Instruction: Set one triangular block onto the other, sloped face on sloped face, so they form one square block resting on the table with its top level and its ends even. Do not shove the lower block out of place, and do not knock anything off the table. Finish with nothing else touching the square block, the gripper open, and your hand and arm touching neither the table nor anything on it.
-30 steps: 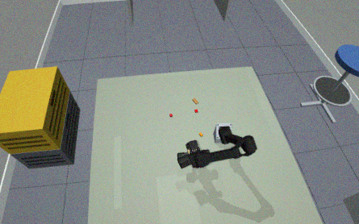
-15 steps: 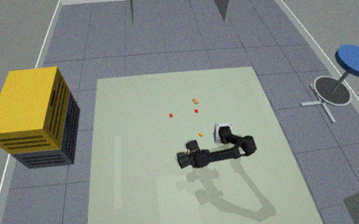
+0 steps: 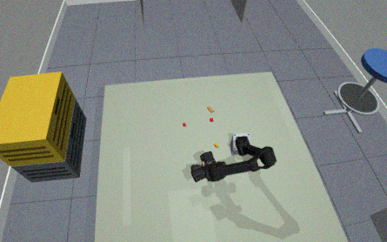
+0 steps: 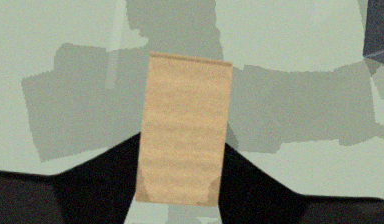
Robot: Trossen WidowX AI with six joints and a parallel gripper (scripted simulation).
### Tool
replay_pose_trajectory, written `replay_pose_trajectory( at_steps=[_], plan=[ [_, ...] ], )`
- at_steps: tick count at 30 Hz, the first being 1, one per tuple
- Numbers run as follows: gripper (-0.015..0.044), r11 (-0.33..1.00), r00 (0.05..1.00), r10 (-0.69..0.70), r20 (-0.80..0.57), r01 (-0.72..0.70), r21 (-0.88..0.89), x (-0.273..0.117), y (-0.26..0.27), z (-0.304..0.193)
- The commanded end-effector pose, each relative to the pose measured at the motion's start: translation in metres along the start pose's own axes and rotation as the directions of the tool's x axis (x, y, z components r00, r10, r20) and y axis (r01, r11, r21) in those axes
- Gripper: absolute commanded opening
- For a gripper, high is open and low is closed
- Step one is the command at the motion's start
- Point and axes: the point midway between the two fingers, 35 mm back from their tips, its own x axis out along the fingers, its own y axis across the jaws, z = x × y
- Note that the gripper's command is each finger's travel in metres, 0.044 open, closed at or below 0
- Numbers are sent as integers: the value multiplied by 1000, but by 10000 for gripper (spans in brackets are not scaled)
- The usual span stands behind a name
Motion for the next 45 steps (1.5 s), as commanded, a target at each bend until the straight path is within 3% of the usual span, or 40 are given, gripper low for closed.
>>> replay_pose_trajectory(
  at_steps=[1,9,26,33,41,45],
  plan=[
    [0,1000,1000,0,0,0,0,0,0,0],
    [0,1000,1000,3,5,-3,4,0,0,1],
    [440,1000,1000,0,0,0,0,0,0,0],
    [440,1000,1000,0,0,0,0,-2,0,0],
    [440,1000,1000,0,4,0,0,-100,2,0],
    [440,1000,1000,-1,4,1,0,-110,0,0]
  ],
)
